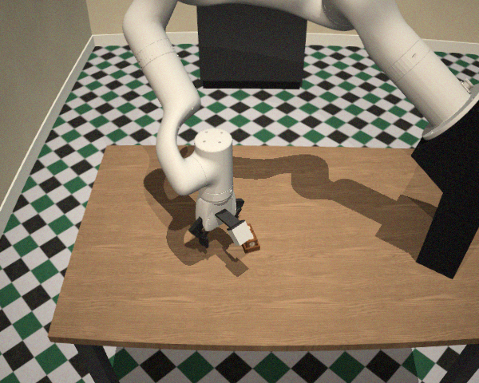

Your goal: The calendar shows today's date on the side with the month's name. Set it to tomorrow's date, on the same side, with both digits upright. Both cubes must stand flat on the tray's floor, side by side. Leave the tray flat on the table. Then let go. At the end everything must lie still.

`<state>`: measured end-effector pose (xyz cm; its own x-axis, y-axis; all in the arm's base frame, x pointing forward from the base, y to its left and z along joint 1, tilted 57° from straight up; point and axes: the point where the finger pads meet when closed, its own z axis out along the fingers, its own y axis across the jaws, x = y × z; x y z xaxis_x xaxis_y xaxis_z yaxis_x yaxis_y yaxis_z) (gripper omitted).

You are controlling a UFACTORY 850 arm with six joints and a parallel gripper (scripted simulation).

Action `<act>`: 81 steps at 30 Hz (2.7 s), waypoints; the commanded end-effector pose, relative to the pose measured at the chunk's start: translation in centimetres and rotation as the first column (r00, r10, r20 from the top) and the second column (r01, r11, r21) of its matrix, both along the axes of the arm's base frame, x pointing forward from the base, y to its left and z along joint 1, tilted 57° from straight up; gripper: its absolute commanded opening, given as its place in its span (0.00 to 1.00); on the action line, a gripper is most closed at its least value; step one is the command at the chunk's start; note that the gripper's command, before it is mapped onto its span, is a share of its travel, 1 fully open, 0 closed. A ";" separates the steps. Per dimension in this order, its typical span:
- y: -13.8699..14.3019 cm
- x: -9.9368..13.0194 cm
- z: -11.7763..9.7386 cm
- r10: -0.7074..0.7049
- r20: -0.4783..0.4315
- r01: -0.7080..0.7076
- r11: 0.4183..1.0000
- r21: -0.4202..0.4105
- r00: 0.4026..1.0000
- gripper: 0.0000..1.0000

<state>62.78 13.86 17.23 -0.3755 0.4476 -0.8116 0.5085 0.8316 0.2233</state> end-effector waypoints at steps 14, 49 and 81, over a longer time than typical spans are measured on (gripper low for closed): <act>-1.9 0.4 1.8 -0.200 0.091 0.167 0.945 0.281 0.976 1.00; -5.5 1.7 4.5 -0.409 0.115 0.286 0.786 0.548 0.905 1.00; -5.6 1.9 4.4 -0.409 0.115 0.286 0.786 0.548 0.905 1.00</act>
<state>64.68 8.21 21.61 0.0440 0.8812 -0.4707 0.6280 0.3420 0.6990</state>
